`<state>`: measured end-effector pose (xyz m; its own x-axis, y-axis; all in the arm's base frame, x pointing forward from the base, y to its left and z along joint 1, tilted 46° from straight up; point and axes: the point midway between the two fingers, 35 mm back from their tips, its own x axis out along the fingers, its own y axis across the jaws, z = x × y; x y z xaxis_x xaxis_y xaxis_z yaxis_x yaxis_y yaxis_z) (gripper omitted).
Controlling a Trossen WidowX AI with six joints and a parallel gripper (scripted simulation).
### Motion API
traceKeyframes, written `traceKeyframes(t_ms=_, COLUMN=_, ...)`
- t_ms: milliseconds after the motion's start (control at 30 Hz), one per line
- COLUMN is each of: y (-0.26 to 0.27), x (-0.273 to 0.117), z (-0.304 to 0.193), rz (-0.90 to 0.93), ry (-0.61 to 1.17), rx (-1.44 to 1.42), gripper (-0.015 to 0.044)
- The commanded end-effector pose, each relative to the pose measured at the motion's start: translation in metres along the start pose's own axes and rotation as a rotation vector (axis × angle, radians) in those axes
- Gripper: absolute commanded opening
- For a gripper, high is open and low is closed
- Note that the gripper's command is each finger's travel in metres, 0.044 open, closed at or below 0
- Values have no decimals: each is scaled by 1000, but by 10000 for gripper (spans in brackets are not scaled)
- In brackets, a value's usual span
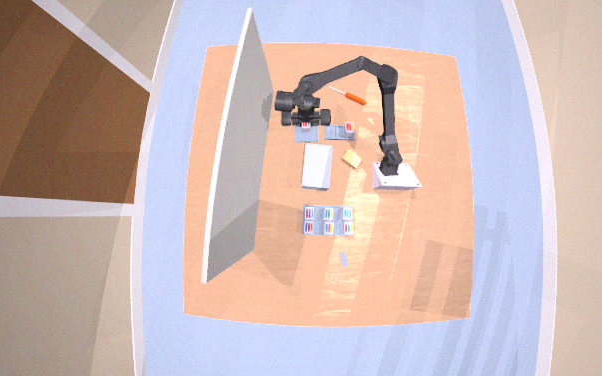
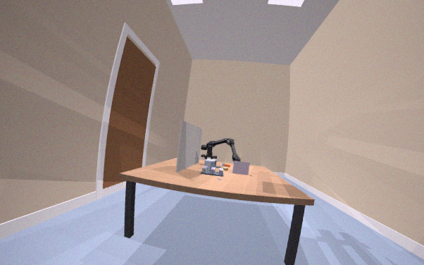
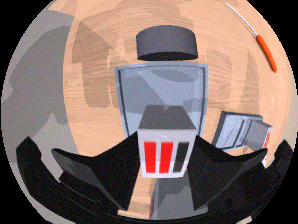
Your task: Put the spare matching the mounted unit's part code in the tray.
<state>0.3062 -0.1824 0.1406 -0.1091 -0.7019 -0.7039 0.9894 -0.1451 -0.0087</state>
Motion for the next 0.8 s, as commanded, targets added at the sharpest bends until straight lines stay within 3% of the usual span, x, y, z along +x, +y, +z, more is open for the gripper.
traceKeyframes(t_ms=0, y=-1, x=3, z=1, rz=1, ry=-5, rx=-1, gripper=0)
traceKeyframes(t_ms=167, y=-2, x=6, z=2, rz=0, ry=-6, rx=-1, gripper=0)
traceKeyframes(t_ms=700, y=-1, x=4, z=0, rz=0, ry=-1, rx=0, gripper=420)
traceKeyframes(t_ms=767, y=0, x=2, z=0, rz=0, ry=-1, rx=-2, gripper=440)
